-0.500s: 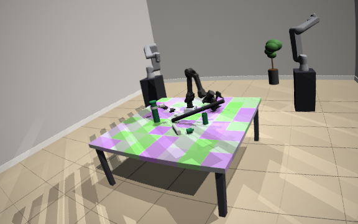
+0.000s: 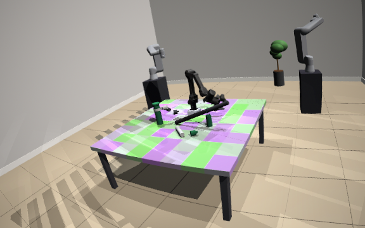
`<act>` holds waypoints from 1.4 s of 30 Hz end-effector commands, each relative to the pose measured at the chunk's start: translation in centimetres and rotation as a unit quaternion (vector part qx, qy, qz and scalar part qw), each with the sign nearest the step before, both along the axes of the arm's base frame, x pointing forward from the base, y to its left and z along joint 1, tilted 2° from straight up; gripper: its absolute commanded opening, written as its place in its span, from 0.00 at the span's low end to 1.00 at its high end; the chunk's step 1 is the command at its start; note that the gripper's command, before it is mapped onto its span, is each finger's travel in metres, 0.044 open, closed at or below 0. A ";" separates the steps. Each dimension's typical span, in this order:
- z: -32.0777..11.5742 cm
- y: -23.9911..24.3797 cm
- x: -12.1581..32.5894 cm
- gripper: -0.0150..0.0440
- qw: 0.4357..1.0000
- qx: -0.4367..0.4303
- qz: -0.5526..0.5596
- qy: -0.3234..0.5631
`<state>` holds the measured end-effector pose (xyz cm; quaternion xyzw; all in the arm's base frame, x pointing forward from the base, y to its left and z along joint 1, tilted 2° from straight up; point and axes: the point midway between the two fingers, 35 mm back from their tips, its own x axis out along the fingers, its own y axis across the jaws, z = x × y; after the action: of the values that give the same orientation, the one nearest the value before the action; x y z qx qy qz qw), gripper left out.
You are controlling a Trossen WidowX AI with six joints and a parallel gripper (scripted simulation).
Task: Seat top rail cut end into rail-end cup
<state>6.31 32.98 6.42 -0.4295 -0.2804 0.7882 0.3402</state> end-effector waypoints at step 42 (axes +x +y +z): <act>16.1 -33.1 19.1 1.00 0.147 -0.022 -0.900 0.410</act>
<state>26.54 1.40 21.69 -0.0335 0.4932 0.0418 0.8683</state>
